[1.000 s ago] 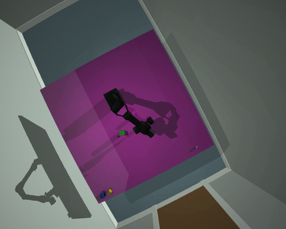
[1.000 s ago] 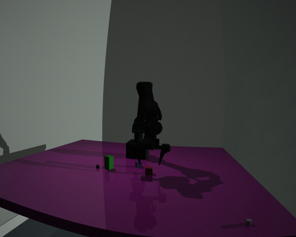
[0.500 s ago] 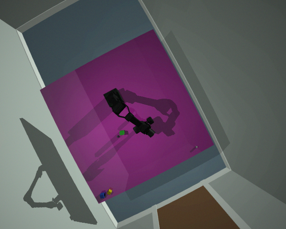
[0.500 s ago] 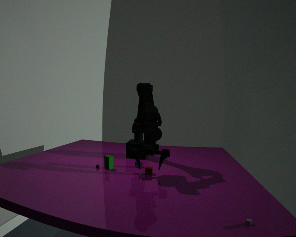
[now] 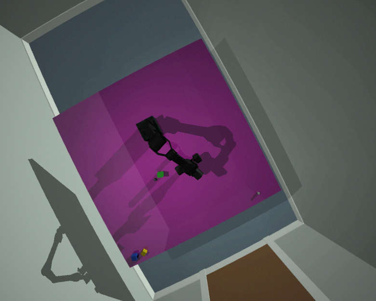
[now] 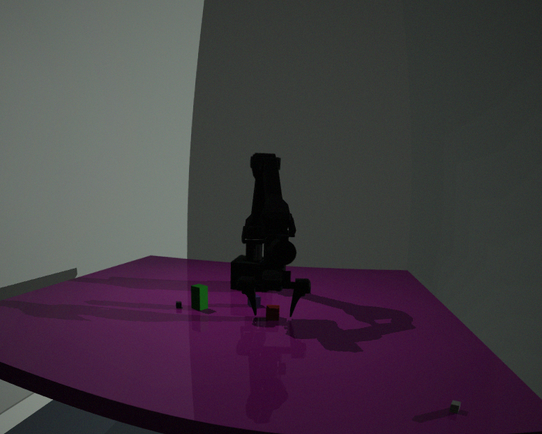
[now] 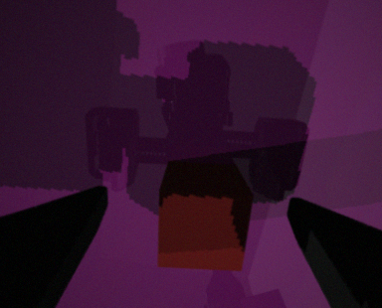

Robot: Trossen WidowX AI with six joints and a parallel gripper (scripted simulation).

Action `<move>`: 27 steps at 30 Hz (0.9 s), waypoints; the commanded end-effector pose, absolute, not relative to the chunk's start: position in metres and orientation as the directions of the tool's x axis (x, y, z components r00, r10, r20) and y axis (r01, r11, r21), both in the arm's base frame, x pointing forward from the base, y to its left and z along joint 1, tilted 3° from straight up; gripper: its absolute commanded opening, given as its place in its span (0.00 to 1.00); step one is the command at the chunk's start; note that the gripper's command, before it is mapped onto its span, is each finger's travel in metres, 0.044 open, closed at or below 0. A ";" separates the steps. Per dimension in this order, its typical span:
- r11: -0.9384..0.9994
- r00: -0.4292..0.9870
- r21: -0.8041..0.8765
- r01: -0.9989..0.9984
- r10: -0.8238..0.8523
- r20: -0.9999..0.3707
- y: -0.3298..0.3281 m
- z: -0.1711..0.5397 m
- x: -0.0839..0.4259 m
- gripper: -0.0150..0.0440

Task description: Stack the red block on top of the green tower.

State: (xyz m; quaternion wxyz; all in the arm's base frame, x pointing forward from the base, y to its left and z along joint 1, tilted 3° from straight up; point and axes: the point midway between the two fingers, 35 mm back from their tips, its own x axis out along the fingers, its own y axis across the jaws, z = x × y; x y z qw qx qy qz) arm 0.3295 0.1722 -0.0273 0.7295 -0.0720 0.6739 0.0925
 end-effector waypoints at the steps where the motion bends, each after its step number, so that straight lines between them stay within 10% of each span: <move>1: 0.971 0.077 0.016 -0.237 0.035 -0.996 0.172 -0.028 0.330 1.00; 7: 0.971 0.077 0.016 -0.237 0.035 -0.996 0.172 -0.028 0.330 1.00; 18: 0.971 0.077 0.016 -0.237 0.035 -0.996 0.172 -0.028 0.330 0.51; 27: 0.971 0.077 0.016 -0.237 0.035 -0.996 0.172 -0.026 0.330 0.38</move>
